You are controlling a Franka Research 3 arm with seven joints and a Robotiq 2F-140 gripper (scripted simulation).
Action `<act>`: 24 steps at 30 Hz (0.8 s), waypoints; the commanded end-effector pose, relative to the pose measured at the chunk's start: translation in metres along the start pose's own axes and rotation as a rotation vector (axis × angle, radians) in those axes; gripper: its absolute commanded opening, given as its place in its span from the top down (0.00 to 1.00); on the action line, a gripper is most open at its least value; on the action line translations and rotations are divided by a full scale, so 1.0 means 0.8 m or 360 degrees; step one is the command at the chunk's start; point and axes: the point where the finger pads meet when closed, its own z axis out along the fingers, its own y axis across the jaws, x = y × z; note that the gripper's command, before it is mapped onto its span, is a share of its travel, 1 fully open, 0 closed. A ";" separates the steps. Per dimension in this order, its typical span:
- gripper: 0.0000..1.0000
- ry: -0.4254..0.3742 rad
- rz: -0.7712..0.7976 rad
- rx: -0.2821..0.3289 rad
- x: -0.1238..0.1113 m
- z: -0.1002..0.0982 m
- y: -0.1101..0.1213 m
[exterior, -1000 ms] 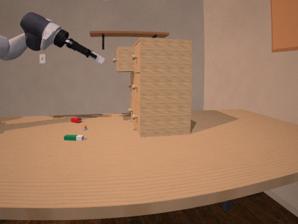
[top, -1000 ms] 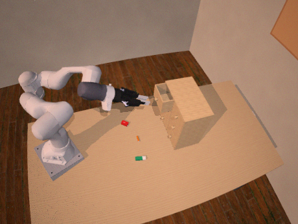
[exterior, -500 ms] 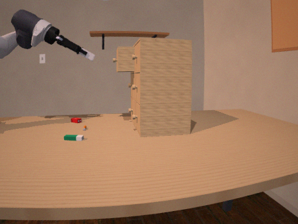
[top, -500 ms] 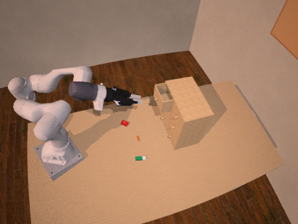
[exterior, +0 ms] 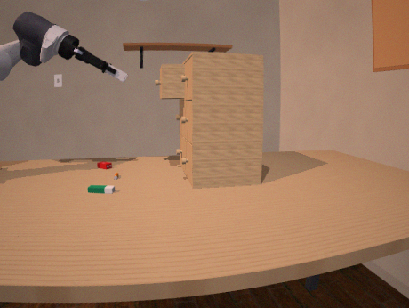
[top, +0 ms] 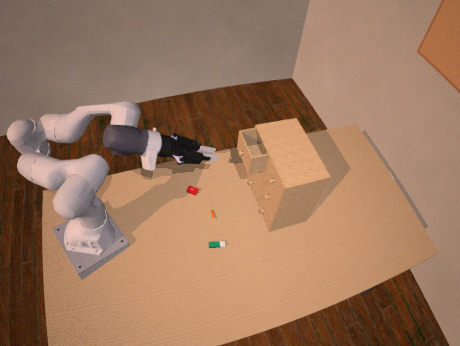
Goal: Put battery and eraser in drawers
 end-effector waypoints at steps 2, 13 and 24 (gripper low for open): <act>0.80 0.0014 0.0017 0.0010 -0.001 -0.003 -0.003; 0.80 0.0136 0.0017 0.0010 -0.004 -0.016 -0.003; 0.80 0.0541 0.0018 0.0008 -0.015 -0.058 -0.003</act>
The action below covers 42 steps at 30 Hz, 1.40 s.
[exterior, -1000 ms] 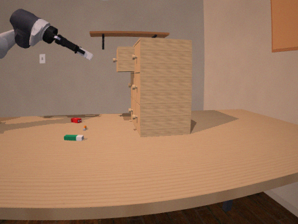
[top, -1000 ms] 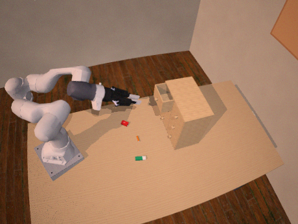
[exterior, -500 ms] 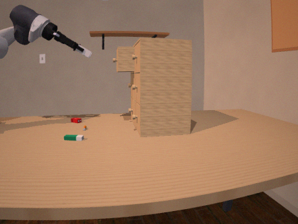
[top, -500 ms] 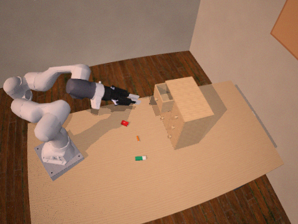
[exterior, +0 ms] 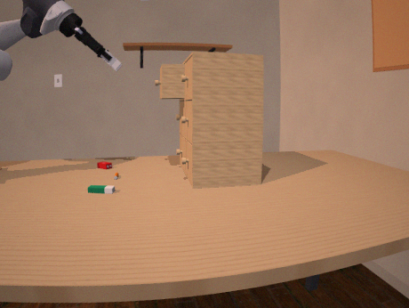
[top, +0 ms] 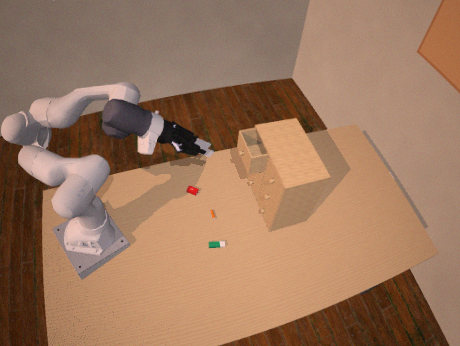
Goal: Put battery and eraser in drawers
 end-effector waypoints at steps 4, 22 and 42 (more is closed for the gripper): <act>0.80 0.0400 0.0059 0.0004 0.020 -0.030 -0.001; 0.80 0.1121 0.0060 -0.0009 0.017 -0.107 0.000; 0.80 0.1326 0.0060 -0.0012 0.016 -0.129 0.000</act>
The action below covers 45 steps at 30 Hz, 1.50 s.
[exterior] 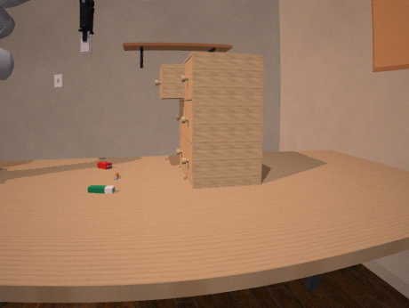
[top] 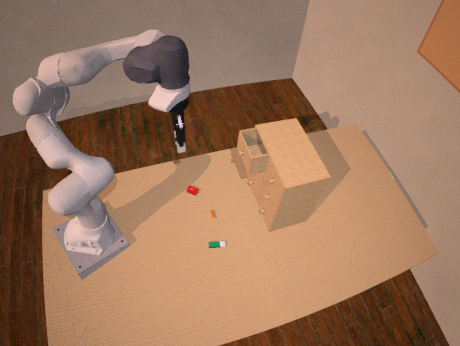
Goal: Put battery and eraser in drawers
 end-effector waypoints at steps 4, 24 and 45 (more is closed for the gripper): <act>0.80 0.0020 0.0021 -0.0001 0.004 0.001 0.001; 0.80 0.0014 -0.0211 -0.0008 -0.011 0.021 -0.007; 0.80 0.0023 -0.1416 -0.0015 -0.062 0.140 -0.019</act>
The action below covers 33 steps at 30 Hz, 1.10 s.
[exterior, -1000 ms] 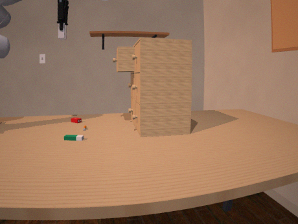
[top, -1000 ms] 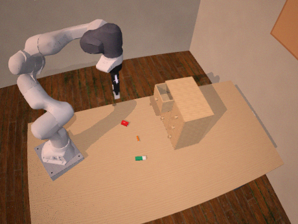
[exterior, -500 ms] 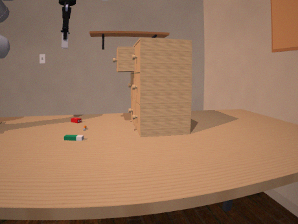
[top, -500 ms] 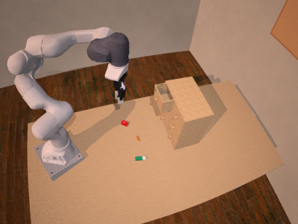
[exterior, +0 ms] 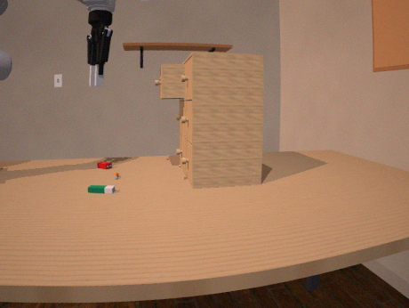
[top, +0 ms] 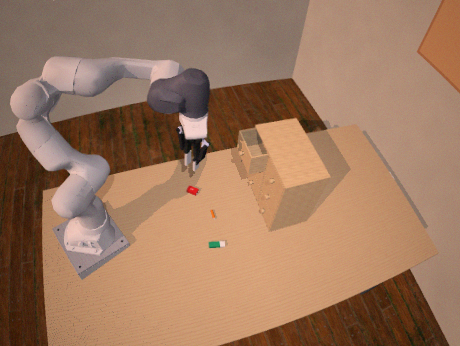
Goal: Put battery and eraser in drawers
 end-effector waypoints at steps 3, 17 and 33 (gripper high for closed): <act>0.80 -0.0022 -0.0386 0.0075 -0.010 0.005 -0.018; 0.80 0.0016 -0.1229 0.0069 -0.035 0.101 -0.016; 0.80 0.0029 -0.1780 0.0081 -0.045 0.146 -0.005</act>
